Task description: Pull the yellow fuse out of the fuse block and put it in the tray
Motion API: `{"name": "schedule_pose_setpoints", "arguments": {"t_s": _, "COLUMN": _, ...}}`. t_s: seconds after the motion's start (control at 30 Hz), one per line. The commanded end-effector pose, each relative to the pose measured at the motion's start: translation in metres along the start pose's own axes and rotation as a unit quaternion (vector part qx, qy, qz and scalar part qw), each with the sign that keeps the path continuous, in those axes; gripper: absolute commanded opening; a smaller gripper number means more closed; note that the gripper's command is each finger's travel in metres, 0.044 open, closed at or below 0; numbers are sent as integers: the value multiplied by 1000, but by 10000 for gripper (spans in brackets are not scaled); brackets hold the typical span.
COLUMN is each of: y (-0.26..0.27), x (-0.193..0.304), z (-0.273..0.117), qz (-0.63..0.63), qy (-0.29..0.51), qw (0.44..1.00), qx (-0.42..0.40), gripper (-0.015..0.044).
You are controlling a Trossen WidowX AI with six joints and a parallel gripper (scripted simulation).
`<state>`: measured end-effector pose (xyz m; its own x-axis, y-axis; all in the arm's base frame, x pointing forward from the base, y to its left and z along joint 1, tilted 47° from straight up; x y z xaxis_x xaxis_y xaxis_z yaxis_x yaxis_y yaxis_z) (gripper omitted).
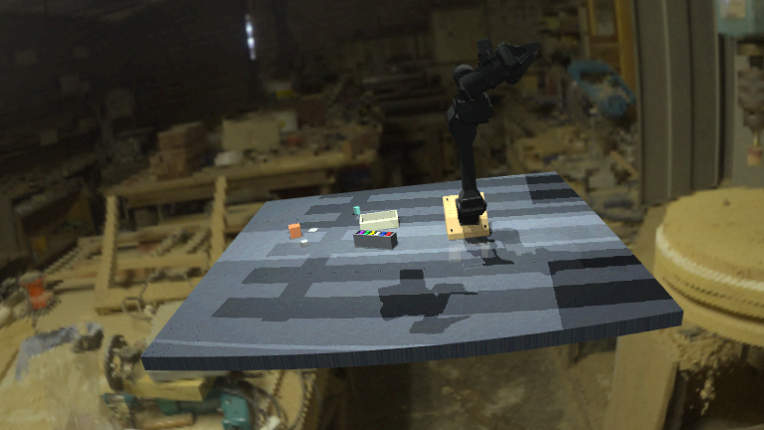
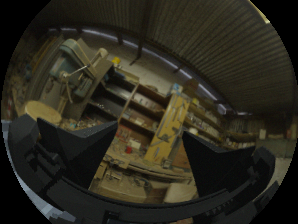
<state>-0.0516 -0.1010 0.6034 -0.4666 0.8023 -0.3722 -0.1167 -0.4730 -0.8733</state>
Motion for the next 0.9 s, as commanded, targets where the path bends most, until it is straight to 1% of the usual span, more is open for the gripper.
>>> {"name": "schedule_pose_setpoints", "arguments": {"t_s": 0.0, "y": -1, "x": 1, "z": 0, "qz": 2, "qy": 1, "qw": 1000, "qx": 1, "gripper": 374}}
{"name": "schedule_pose_setpoints", "arguments": {"t_s": 0.13, "y": -15, "x": 19, "z": -1, "qz": 40, "qy": 21, "qw": 998, "qx": 31, "gripper": 269}}
{"name": "schedule_pose_setpoints", "arguments": {"t_s": 0.37, "y": -62, "x": 79, "z": -22, "qz": 149, "qy": 79, "qw": 974, "qx": 151, "gripper": 85}}
{"name": "schedule_pose_setpoints", "arguments": {"t_s": 0.4, "y": -68, "x": 87, "z": -27, "qz": 159, "qy": 85, "qw": 969, "qx": 170, "gripper": 72}}
{"name": "schedule_pose_setpoints", "arguments": {"t_s": 0.63, "y": -104, "x": 138, "z": -74, "qz": 235, "qy": 124, "qw": 917, "qx": 299, "gripper": 72}}
{"name": "schedule_pose_setpoints", "arguments": {"t_s": 0.77, "y": -117, "x": 156, "z": -104, "qz": 265, "qy": 138, "qw": 880, "qx": 368, "gripper": 72}}
{"name": "schedule_pose_setpoints", "arguments": {"t_s": 0.87, "y": -122, "x": 163, "z": -119, "qz": 277, "qy": 142, "qw": 862, "qx": 401, "gripper": 72}}
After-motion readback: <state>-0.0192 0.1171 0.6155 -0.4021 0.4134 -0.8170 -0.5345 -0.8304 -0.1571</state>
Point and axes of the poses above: the point midway between the two fingers, 35 mm back from their tips, its own z axis out along the fingers, its own y axis across the jaws, x = y × z, the point moved 8 cm from there along -z, back along the fingers, and after that the axes turned 4 degrees about z, right-handed, at the moved point
